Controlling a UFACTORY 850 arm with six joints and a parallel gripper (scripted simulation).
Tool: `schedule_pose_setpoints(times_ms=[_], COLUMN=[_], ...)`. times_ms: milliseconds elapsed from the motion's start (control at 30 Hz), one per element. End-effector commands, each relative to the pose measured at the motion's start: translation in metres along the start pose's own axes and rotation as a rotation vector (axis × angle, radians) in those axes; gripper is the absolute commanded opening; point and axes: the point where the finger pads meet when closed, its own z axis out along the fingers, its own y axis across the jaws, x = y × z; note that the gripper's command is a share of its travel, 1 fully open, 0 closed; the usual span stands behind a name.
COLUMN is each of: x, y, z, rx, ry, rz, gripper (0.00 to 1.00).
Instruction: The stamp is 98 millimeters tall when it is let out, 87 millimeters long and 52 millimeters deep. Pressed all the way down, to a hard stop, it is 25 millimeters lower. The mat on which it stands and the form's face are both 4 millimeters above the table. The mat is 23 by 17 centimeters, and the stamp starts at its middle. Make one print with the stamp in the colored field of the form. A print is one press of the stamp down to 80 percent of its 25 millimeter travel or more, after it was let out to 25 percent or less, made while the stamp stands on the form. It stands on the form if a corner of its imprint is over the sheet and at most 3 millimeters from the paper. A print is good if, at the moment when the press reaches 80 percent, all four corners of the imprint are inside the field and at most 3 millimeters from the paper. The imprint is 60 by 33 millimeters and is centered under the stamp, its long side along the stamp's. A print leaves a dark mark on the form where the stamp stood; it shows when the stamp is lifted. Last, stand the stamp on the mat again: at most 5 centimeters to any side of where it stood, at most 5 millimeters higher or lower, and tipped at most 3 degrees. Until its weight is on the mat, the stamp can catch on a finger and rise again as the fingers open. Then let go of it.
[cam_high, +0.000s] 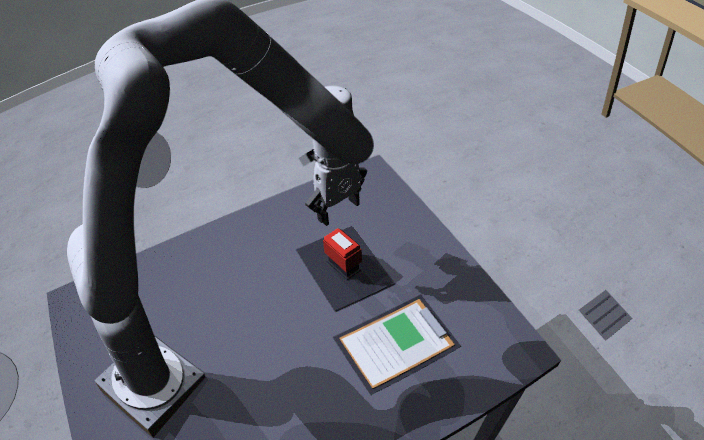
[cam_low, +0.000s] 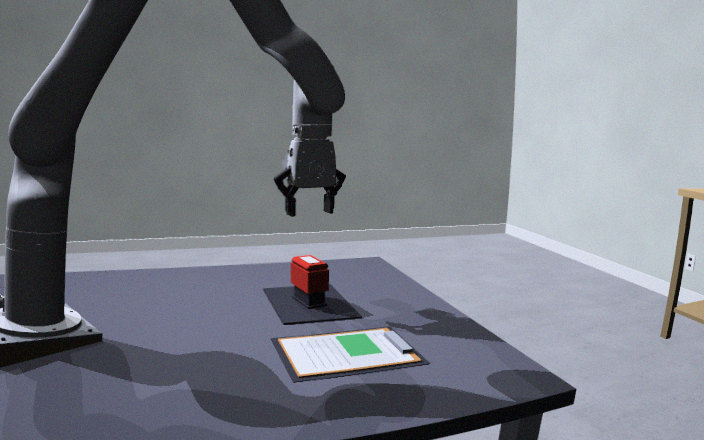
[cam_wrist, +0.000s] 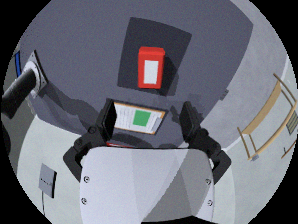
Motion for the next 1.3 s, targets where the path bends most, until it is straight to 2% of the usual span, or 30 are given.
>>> schedule_pose_setpoints(times_ms=[0,133,300,367,500,667,833,933,967,1033,1267], x=[-0.011,-0.037,-0.088,-0.088,-0.138,-0.199,-0.245,-0.251,-0.257,-0.265,-0.272], y=[0.003,0.008,0.012,0.012,0.012,0.006,-0.003,-0.004,-0.006,-0.008,-0.010], z=[-0.001,-0.001,-0.001,-0.001,-0.001,-0.001,-0.001,-0.001,-0.001,-0.002,-0.002], rx=[-0.002,-0.001,0.001,0.001,0.002,0.007,0.010,0.010,-0.002,-0.003,-0.003], ry=[0.000,-0.001,-0.001,-0.001,-0.001,-0.014,-0.020,-0.019,0.000,0.000,-0.001], rz=[-0.057,-0.188,-0.438,-0.438,-0.676,-0.882,-1.091,-1.132,-1.236,-1.275,-1.308], gripper=[1.00,1.00,1.00,1.00,1.00,1.00,1.00,1.00,1.00,1.00,1.00])
